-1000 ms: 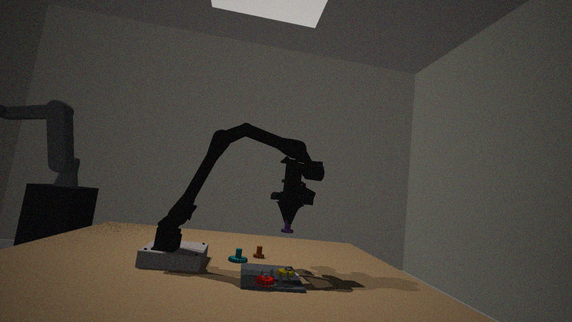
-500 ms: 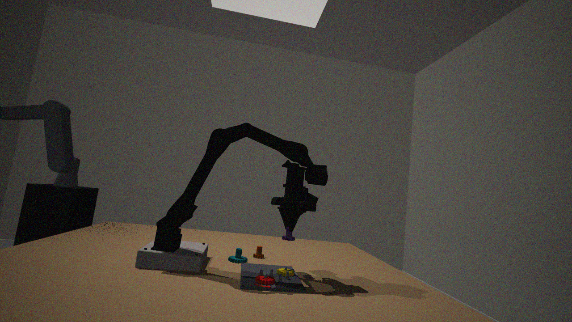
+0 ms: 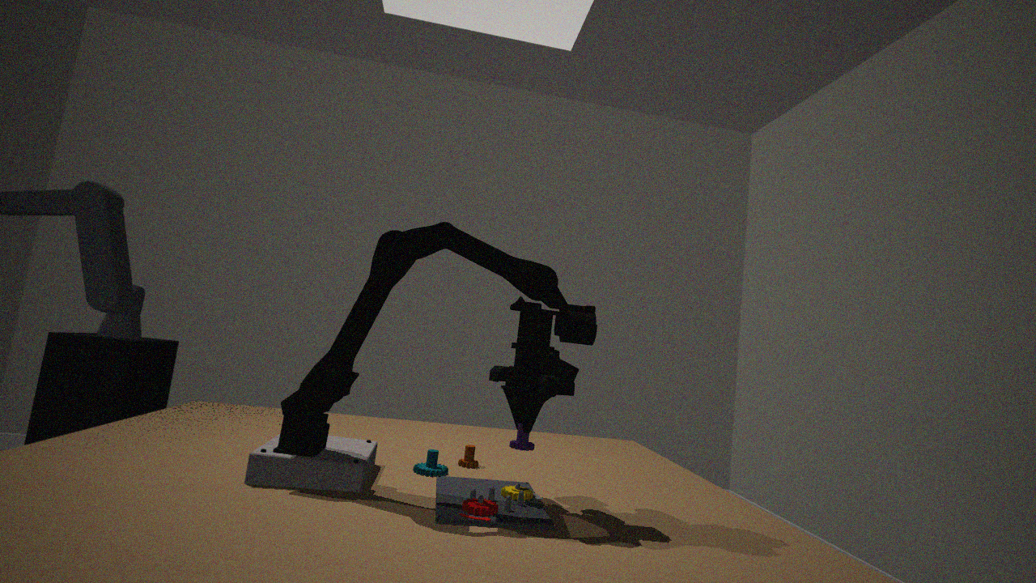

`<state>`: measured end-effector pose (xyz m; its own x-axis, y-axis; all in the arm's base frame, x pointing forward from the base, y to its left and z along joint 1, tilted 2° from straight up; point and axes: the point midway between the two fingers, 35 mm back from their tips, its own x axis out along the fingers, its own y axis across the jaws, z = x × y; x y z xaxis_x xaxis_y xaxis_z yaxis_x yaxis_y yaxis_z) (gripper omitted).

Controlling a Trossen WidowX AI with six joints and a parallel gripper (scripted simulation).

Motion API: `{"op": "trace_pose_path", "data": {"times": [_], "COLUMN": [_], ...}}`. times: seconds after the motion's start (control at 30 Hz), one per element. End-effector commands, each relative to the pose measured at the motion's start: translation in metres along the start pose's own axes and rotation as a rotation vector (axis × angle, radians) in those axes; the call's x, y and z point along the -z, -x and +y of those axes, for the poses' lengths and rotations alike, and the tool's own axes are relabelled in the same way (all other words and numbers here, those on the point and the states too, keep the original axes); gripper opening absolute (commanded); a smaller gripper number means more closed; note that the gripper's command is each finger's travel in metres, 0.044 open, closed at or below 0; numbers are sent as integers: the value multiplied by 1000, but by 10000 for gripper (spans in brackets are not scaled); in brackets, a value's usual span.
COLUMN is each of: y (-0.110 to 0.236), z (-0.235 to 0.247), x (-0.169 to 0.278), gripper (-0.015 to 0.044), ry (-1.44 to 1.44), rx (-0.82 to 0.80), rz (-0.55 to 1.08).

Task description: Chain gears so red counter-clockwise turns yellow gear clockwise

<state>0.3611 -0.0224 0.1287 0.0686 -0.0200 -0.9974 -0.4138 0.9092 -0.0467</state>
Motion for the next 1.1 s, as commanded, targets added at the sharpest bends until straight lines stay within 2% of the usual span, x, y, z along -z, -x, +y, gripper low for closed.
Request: {"op": "trace_pose_path", "data": {"times": [0.0, 0.77, 1.07], "y": [-4, -29, -29], "z": [-6, -52, -54], "x": [5, 45, 48], "gripper": [0, 0, 0], "ry": [3, 3, 3], "rx": [-4, 1, 2], "rz": [-2, 1, 2]}}
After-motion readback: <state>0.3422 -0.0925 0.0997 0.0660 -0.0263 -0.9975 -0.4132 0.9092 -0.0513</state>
